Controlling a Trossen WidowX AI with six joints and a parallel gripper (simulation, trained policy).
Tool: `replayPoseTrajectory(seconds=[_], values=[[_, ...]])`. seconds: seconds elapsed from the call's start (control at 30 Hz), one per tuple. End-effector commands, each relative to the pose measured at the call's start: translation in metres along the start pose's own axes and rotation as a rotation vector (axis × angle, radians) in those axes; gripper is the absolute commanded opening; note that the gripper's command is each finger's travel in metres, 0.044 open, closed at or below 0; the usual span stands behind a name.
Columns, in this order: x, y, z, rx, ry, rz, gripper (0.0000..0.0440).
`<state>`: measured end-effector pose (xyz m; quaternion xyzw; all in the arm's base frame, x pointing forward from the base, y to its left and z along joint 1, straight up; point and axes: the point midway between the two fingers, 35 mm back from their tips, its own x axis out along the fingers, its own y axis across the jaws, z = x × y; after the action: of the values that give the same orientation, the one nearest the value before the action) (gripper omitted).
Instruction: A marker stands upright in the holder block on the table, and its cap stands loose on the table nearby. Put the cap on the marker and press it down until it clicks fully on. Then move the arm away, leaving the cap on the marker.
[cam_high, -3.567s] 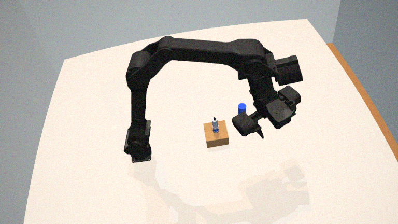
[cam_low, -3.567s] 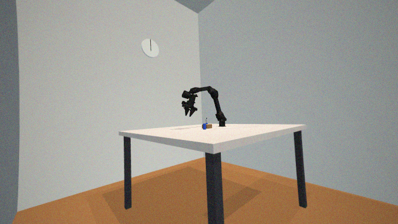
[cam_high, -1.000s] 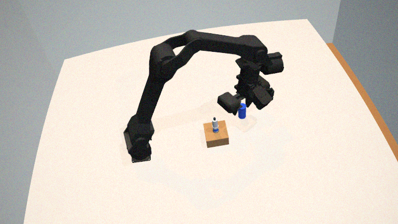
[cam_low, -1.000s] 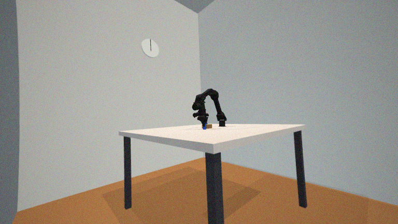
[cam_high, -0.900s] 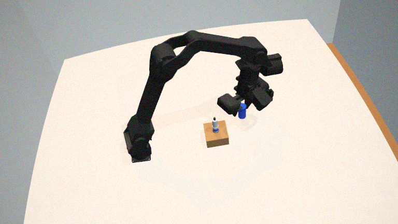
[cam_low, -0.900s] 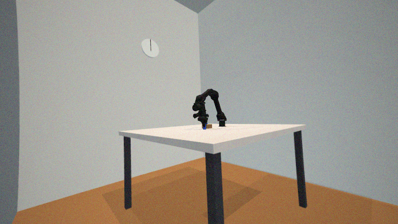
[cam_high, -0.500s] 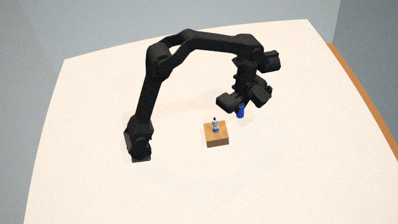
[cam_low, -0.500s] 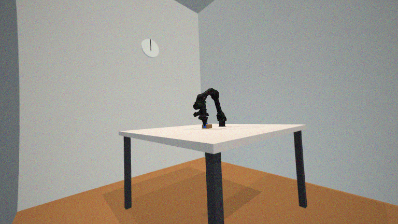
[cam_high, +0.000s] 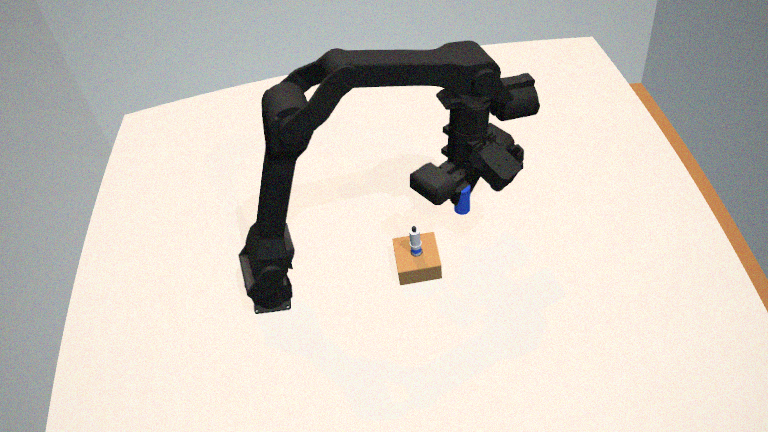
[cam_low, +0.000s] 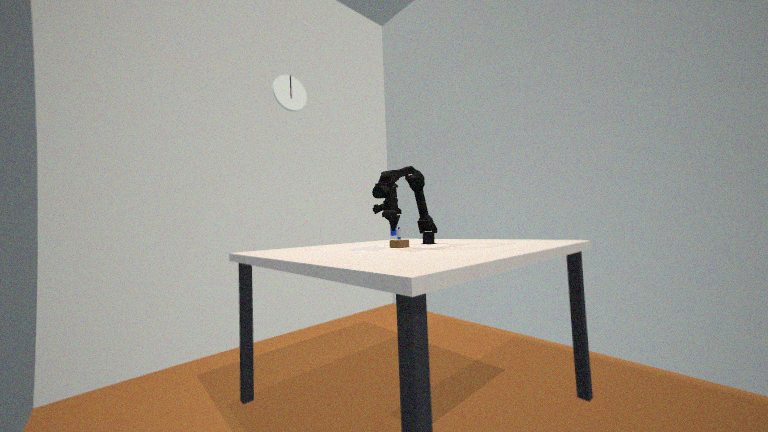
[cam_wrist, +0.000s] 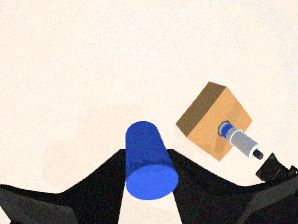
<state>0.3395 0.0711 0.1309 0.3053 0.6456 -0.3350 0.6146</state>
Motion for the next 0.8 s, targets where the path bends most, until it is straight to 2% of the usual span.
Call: replayPoseTrajectory(seconds=[0.0,0.37,0.77], values=[[-0.011,-0.009,0.003,0.003,0.005,0.003,0.0066],[-0.036,-0.051,0.009,0.033,0.027,-0.021,0.0051],[-0.043,-0.084,0.007,0.06,0.049,-0.041,0.0027]])
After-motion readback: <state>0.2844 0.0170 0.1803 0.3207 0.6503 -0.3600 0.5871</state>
